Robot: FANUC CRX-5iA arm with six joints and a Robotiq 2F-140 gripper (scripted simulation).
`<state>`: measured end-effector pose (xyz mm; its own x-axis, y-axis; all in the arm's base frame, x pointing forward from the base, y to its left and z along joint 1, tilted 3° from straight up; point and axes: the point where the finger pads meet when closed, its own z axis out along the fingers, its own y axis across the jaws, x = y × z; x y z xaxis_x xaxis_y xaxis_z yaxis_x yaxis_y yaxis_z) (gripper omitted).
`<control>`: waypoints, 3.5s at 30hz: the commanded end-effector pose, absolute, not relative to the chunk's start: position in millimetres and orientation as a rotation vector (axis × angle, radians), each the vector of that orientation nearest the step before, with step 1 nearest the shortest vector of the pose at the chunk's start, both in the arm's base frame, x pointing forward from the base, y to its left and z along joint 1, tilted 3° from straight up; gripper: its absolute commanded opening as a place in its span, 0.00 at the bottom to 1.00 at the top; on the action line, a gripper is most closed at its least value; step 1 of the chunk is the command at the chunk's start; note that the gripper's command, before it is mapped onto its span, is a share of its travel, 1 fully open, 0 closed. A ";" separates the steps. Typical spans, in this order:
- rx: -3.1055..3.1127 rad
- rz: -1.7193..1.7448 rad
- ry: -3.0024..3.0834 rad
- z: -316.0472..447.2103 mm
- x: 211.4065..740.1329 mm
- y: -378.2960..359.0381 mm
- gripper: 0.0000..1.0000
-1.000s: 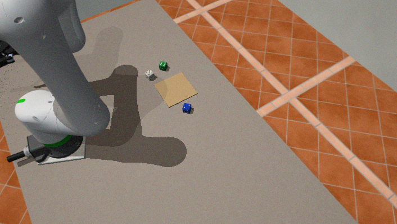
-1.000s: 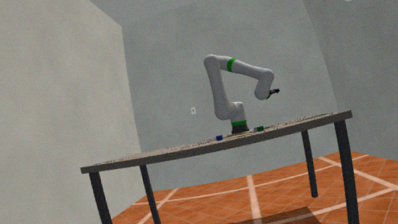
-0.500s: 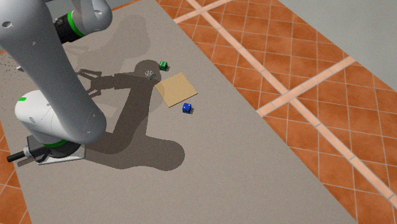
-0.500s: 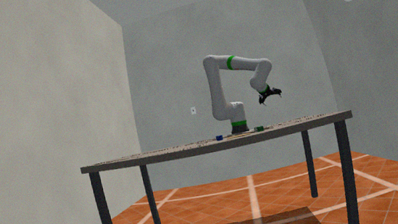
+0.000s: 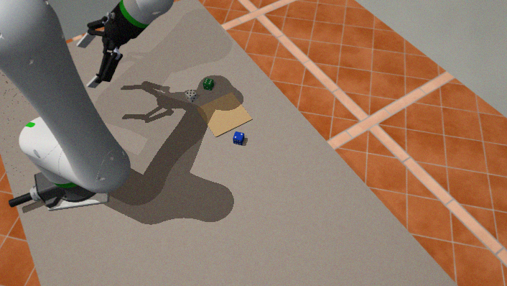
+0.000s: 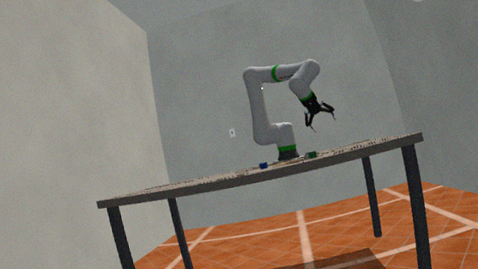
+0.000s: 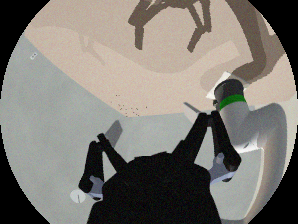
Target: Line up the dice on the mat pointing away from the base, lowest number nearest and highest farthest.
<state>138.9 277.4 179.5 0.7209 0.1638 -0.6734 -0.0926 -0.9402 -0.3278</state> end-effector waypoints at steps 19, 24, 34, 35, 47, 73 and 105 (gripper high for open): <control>-2.913 0.409 -0.051 202.6 380.7 142.0 1.00; -2.993 0.258 -0.037 222.3 427.3 96.2 1.00; -3.141 0.000 0.040 268.6 496.2 4.0 1.00; -3.141 0.000 0.040 270.8 500.0 -0.9 1.00; -3.081 0.001 0.572 253.0 500.1 -13.0 1.00; -2.625 0.014 1.682 213.0 496.7 -40.7 1.00; -1.602 0.048 2.664 166.2 485.9 -73.6 1.00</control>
